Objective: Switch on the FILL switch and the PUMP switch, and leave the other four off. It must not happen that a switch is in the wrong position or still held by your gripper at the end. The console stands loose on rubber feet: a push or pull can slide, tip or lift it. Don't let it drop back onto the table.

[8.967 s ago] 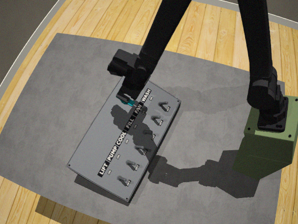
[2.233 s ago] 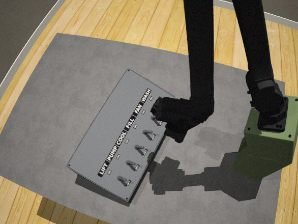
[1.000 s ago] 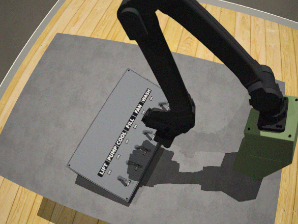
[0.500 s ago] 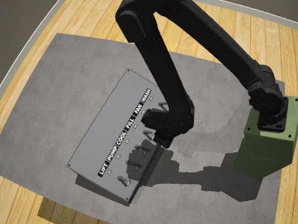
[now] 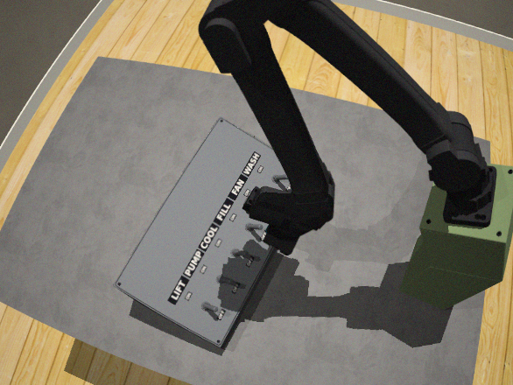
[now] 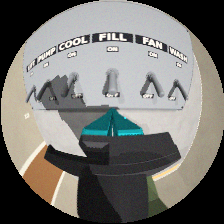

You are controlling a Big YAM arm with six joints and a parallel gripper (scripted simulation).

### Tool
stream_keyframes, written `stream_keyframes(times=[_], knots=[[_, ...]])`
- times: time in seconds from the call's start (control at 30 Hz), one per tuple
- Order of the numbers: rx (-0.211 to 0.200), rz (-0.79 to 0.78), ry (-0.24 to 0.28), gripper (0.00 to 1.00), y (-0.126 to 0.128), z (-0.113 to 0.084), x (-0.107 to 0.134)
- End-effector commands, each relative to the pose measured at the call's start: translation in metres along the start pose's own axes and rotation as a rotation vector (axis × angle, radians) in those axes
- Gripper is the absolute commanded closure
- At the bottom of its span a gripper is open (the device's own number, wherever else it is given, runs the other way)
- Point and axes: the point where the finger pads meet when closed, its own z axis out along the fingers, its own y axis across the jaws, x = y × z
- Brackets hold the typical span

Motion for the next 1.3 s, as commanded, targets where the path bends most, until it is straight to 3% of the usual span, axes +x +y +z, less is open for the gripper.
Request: stream_keyframes(times=[0.0,1.27], knots=[[-0.002,0.004,-0.022,1.00,-0.0020,0.0001,-0.0055],[-0.003,0.008,-0.031,1.00,-0.0014,-0.0013,-0.0147]])
